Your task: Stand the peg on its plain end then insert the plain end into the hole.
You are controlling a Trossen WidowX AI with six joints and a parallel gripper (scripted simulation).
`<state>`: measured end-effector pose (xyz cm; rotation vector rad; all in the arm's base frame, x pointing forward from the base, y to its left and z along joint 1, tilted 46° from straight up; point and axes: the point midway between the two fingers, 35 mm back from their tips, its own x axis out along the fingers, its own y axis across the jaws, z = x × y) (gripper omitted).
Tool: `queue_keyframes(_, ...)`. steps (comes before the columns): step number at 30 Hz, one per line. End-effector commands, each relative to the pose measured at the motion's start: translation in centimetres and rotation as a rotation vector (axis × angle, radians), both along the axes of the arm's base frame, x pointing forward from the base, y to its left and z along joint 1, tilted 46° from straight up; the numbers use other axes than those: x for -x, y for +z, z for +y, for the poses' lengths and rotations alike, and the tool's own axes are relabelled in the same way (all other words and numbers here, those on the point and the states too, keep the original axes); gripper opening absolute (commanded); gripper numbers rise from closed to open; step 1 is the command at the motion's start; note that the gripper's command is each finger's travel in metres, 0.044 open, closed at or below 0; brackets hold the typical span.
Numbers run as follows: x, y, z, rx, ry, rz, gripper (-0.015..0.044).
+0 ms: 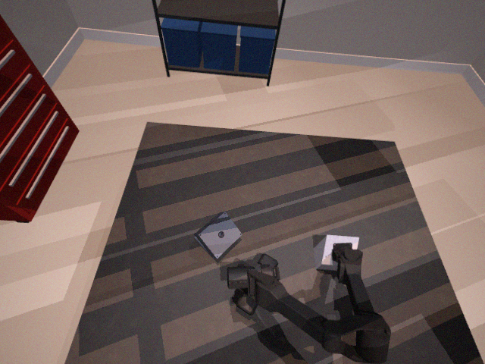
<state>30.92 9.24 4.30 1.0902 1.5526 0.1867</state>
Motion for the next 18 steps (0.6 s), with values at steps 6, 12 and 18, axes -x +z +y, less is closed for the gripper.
queue_keyframes(6, 0.03, -0.01, 0.05, -0.004, -0.002, 0.002, 0.0049)
queue_keyframes(12, 0.06, 0.08, -0.03, 0.006, -0.010, -0.007, 0.0049)
queue_keyframes(18, 0.26, 0.40, -0.21, 0.036, -0.044, -0.037, 0.0049)
